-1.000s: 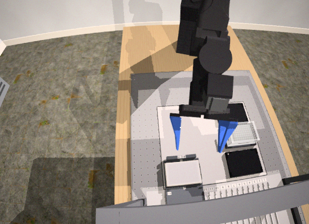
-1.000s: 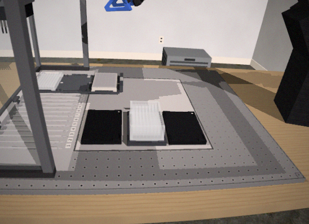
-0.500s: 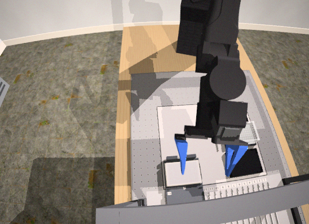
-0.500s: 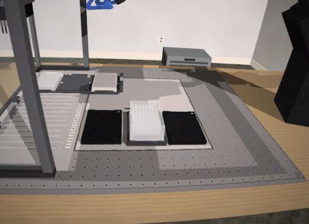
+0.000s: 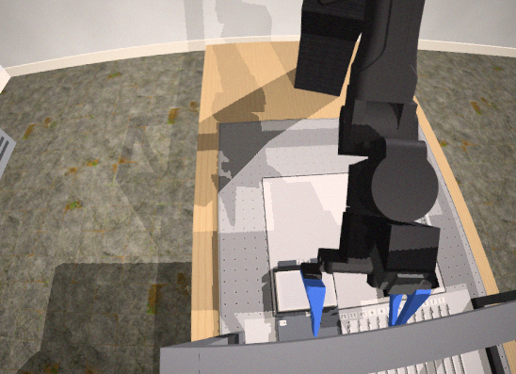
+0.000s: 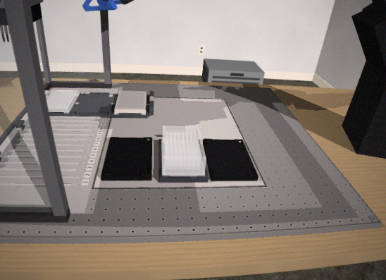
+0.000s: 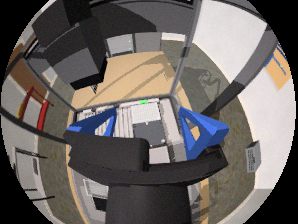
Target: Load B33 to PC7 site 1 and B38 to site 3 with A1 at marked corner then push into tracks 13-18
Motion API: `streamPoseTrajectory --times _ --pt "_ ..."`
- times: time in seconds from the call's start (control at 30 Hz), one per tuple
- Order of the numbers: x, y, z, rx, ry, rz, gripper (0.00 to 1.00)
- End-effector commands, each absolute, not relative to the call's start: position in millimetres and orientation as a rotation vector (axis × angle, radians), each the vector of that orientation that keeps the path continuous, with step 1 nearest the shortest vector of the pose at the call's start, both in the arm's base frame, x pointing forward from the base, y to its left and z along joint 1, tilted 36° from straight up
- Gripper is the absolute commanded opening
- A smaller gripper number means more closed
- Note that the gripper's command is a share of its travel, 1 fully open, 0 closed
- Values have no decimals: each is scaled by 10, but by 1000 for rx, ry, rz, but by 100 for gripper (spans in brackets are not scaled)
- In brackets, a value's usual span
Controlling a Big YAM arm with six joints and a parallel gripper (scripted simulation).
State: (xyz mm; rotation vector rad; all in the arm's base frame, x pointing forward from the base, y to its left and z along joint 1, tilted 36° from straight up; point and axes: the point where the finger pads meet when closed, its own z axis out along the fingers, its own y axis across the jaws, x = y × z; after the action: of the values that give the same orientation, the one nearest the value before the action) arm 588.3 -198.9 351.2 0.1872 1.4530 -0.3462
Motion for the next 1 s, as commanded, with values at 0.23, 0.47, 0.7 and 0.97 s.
streamPoseTrajectory --times 0.23,0.47,0.7,0.97 --pt "6356 -1913 3833 168 1445 -341 100" --pt "6522 -1907 3954 169 1443 -340 100" --pt "6588 -1903 3999 168 1442 -339 100" --pt "6584 -1902 3975 168 1446 -339 100"
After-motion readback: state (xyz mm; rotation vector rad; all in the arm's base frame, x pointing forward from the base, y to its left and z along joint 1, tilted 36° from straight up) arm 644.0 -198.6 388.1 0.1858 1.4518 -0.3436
